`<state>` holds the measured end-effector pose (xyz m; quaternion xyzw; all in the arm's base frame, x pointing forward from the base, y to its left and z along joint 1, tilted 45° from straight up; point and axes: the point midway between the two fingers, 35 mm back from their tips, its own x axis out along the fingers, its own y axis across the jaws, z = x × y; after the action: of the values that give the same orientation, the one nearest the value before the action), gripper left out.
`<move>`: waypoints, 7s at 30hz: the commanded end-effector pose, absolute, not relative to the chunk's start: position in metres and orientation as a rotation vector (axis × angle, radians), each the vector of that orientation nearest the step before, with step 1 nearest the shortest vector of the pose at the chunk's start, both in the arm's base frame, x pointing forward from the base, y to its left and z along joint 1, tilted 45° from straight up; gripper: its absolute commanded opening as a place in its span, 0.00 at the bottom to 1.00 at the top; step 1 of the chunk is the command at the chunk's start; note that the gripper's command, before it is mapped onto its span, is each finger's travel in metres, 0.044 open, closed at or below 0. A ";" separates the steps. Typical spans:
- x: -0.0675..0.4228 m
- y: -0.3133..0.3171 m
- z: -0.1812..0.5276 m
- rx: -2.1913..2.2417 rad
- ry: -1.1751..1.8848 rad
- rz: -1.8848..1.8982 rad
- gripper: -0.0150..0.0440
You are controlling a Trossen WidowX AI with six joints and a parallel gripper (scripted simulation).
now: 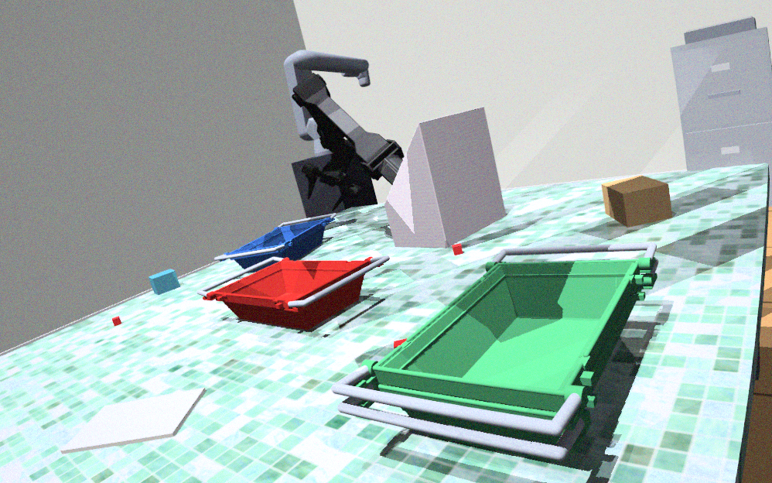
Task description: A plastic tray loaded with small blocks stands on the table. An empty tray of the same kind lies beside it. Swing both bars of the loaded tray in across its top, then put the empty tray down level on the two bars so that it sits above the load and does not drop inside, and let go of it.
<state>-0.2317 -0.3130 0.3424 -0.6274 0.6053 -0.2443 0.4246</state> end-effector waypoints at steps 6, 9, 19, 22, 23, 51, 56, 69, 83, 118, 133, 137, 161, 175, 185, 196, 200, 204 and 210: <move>-0.232 -0.313 0.342 -1.569 1.514 -0.611 0.67; -0.233 -0.305 0.349 -1.563 1.513 -0.601 0.53; -0.209 -0.224 0.427 -1.545 1.481 -0.620 0.39; -0.195 -0.207 0.446 -1.547 1.478 -0.652 0.39; -0.193 -0.205 0.449 -1.548 1.478 -0.656 0.39; 0.017 -0.364 0.327 -0.793 1.058 -0.352 0.39; 0.084 -0.368 0.304 -0.649 1.067 -0.310 0.39; 0.219 -0.326 0.225 -0.236 1.209 -0.320 0.39; 0.328 -0.216 0.098 -0.342 1.626 -0.686 0.39; 0.330 -0.234 0.044 -0.447 1.606 -0.791 0.39; 0.340 -0.195 0.049 -0.444 1.607 -0.789 0.39; 0.342 -0.185 0.043 -0.444 1.607 -0.788 0.39; 0.356 -0.146 0.035 -0.441 1.607 -0.786 0.39; 0.354 -0.145 0.031 -0.453 1.615 -0.777 0.39; 0.354 -0.145 0.031 -0.453 1.615 -0.777 0.39; 0.363 -0.122 0.054 -0.450 1.613 -0.775 0.39; 0.369 -0.089 0.089 -0.450 1.612 -0.776 0.39; 0.379 -0.086 0.034 -0.444 1.621 -0.775 0.39; 0.396 -0.025 -0.051 -0.431 1.612 -0.768 0.39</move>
<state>0.3944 -0.0542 -0.0102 -0.1823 0.6937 -0.3380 0.6093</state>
